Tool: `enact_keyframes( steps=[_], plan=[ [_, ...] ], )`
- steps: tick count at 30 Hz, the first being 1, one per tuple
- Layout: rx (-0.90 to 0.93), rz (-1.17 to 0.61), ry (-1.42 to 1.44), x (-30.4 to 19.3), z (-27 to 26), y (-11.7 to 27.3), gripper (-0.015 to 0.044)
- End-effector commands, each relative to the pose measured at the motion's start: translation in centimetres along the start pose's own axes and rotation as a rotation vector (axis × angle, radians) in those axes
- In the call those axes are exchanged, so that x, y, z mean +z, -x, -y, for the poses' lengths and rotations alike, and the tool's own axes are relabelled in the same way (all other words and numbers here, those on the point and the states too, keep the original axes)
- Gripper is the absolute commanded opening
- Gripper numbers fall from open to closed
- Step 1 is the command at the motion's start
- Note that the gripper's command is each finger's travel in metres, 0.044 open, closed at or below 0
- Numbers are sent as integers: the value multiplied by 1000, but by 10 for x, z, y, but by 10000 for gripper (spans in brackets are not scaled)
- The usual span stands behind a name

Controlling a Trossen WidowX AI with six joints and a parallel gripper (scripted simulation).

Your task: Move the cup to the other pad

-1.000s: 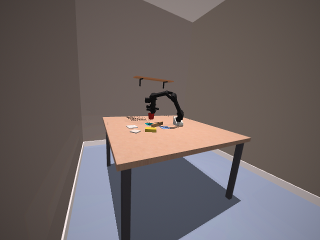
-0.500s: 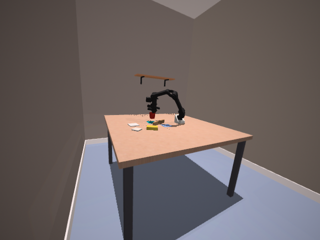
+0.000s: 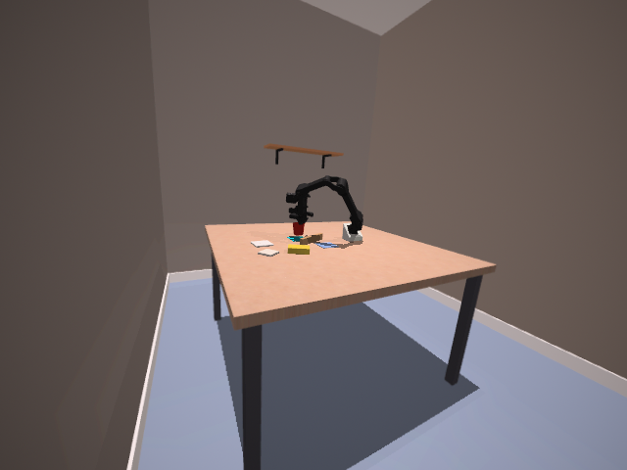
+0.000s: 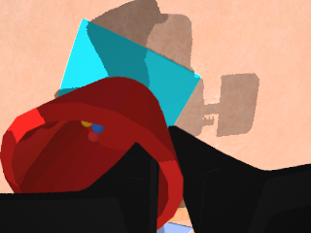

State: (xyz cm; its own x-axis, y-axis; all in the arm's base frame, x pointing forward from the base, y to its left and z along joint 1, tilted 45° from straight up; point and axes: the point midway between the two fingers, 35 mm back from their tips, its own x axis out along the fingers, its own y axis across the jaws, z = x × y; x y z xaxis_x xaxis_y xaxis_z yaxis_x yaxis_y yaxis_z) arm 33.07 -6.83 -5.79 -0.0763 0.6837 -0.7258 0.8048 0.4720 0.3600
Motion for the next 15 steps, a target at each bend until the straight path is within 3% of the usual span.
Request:
enact_keyframes(
  steps=[1, 15],
  plan=[
    [3, -4, -5, -1, 0, -8, 0],
    [0, -3, 0, -1, 0, -20, 0]
  ],
)
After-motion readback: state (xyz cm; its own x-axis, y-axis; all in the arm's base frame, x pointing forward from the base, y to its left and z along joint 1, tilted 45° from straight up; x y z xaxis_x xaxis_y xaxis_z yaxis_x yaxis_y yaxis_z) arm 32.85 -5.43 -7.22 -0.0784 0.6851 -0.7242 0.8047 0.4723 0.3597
